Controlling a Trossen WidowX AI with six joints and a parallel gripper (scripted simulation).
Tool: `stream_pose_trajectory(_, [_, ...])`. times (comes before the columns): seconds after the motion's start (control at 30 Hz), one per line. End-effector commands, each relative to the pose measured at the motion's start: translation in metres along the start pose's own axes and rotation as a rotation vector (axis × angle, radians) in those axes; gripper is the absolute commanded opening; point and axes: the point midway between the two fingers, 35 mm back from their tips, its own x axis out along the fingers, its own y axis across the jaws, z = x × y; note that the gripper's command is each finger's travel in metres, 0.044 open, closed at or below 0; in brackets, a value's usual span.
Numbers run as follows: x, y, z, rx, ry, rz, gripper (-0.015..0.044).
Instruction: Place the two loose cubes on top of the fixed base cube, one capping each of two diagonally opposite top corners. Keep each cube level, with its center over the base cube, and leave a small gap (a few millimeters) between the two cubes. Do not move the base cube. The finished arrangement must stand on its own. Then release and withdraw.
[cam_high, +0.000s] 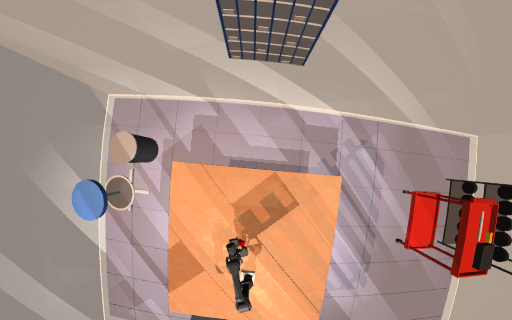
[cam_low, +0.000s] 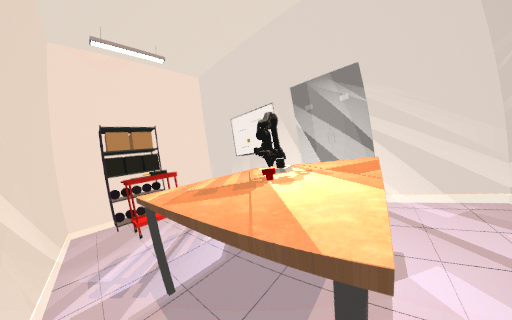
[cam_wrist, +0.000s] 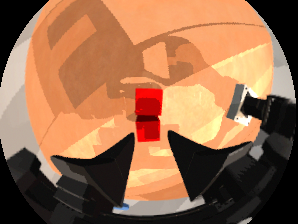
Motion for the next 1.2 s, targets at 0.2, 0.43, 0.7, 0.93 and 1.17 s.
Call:
stream_pose_trajectory(0.2, [-0.014, 0.002, 0.0, 0.001, 0.001, 0.015, 0.0205])
stream_pose_trajectory(0.43, [-0.021, 0.002, 0.0, 0.001, 0.001, 0.015, 0.0205])
stream_pose_trajectory(0.7, [-0.03, 0.002, 0.0, 0.001, 0.001, 0.015, 0.0205])
stream_pose_trajectory(0.93, [-0.037, 0.002, 0.0, 0.001, 0.001, 0.015, 0.0205])
stream_pose_trajectory(1.17, [-0.041, 0.002, 0.0, 0.001, 0.001, 0.015, 0.0205])
